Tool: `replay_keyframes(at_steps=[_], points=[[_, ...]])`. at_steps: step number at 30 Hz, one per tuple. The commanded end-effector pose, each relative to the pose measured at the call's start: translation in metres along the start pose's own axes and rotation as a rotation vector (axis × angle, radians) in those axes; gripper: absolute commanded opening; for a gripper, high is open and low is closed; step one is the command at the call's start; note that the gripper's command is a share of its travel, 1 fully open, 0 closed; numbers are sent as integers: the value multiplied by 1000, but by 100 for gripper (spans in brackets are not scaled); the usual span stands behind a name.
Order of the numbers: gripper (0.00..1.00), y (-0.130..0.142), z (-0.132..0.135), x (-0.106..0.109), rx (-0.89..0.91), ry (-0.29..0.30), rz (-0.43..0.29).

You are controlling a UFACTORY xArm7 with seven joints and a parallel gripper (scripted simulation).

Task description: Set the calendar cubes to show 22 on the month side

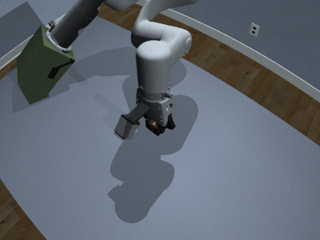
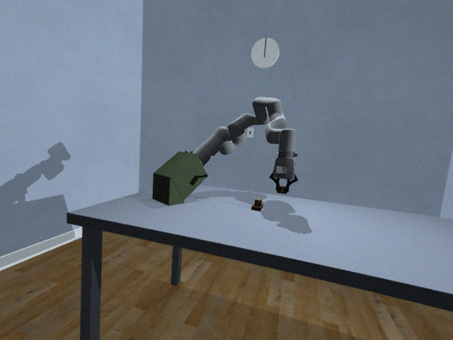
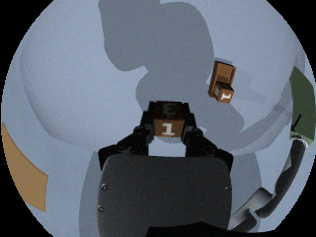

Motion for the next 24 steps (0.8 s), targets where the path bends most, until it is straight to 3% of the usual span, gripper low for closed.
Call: replay_keyframes(at_steps=[1,17,24], points=[[29,0,0,9,0,0,0],[29,4,3,11,-43,0,-1],[29,26,24,13,-318,-2,-3]])
Point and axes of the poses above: the point where the finger pads meet when closed, its own x axis back along the fingers, its own z axis across the jaws, y = z × x, the point moved 3 cm from there along x, back along the fingers, and after that the axes turned 3 degrees about -x, right-handed, at the moved point
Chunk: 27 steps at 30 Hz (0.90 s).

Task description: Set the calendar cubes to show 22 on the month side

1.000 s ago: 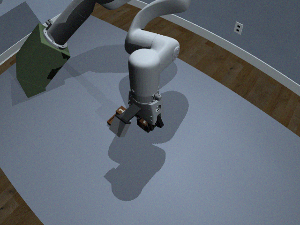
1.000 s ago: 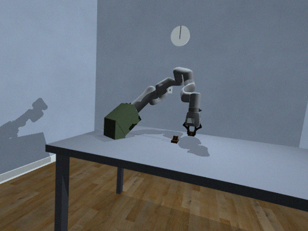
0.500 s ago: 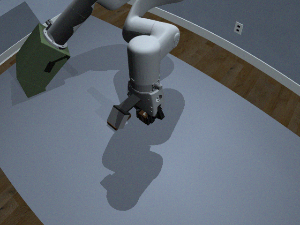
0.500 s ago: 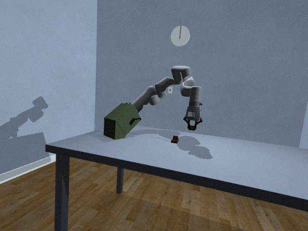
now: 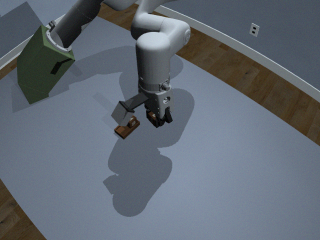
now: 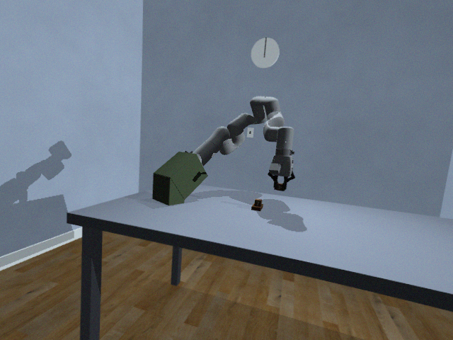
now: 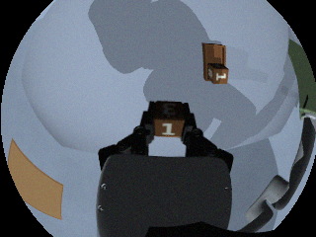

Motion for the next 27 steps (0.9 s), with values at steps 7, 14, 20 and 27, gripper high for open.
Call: replay_keyframes(at_steps=[7,14,20,27], points=[[29,21,32,4,-366,-7,5],[29,31,53,4,-578,-7,4],[29,40,75,3,-790,-7,5],[29,45,91,2,-945,-7,6]])
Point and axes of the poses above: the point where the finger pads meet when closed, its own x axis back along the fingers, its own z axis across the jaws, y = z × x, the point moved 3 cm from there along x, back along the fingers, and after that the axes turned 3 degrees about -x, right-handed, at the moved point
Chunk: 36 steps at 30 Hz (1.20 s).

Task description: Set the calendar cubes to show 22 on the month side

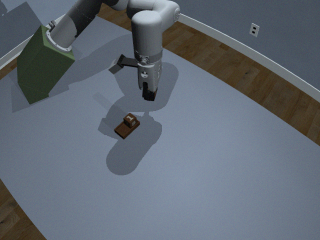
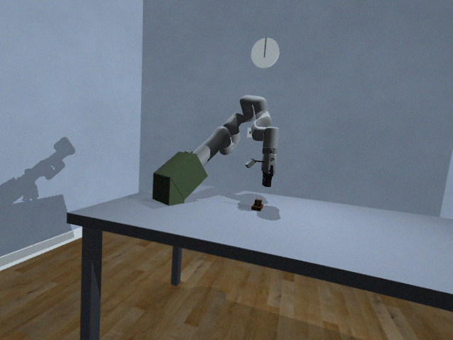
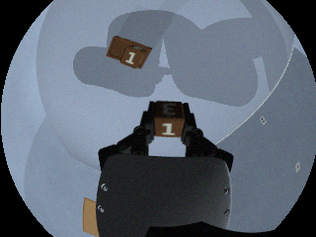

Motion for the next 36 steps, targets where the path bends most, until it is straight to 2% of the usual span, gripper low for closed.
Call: replay_keyframes(at_steps=[1,7,24,36], points=[[29,-5,9,2,-106,-13,6],[29,-15,21,0,-250,-15,7],[29,-15,21,-1,-254,-15,7],[29,-15,21,-28,-254,-15,7]])
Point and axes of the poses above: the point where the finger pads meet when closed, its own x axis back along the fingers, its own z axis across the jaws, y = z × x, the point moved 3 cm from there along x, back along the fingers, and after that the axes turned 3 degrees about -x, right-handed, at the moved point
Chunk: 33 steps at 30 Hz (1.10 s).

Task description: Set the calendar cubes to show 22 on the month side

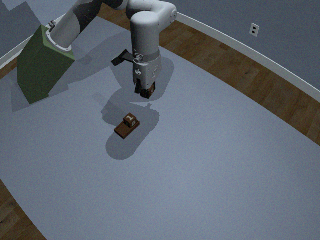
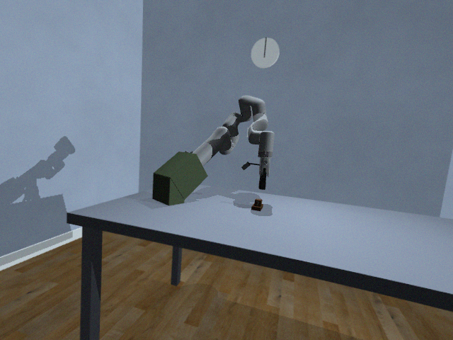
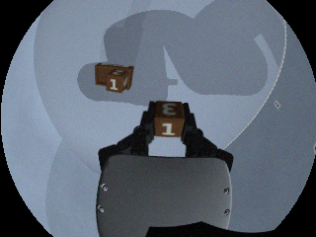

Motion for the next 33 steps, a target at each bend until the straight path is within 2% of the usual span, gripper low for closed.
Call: replay_keyframes(at_steps=[1,13,21,33], points=[[29,2,-1,-13,0,-2,-4],[29,2,-1,-65,0,-2,-4],[29,2,-1,-75,0,-2,-4],[29,2,-1,-75,0,-2,-4]])
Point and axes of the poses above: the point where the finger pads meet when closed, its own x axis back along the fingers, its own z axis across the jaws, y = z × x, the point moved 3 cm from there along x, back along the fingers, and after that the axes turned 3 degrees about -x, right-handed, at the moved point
